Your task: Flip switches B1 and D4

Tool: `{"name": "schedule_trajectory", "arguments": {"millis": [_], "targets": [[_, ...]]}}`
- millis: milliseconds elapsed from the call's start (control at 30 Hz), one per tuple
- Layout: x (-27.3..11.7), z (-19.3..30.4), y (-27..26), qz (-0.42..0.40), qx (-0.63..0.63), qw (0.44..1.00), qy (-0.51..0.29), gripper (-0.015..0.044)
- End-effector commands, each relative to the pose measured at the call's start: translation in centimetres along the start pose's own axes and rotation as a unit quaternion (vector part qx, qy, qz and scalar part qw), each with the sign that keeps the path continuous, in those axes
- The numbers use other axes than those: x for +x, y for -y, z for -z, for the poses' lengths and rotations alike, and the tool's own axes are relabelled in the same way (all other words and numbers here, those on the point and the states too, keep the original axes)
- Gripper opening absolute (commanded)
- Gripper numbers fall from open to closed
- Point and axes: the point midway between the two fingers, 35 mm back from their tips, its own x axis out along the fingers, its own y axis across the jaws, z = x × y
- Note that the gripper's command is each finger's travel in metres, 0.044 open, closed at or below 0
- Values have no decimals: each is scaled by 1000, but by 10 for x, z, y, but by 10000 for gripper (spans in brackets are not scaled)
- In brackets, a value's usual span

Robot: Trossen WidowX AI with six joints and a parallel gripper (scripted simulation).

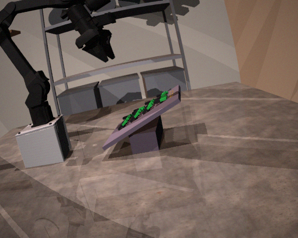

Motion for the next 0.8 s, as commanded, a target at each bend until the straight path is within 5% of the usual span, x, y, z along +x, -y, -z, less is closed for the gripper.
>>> {"name": "schedule_trajectory", "arguments": {"millis": [0, 233, 467, 767], "targets": [[3, -1, -1, 0, 0, 1000, 0, 374], [98, -9, -34, 12, -4, 1000, 2, 190], [104, -9, -35, 12, -4, 1000, 3, 6], [136, -8, -34, 12, -4, 1000, 16, 0]]}}
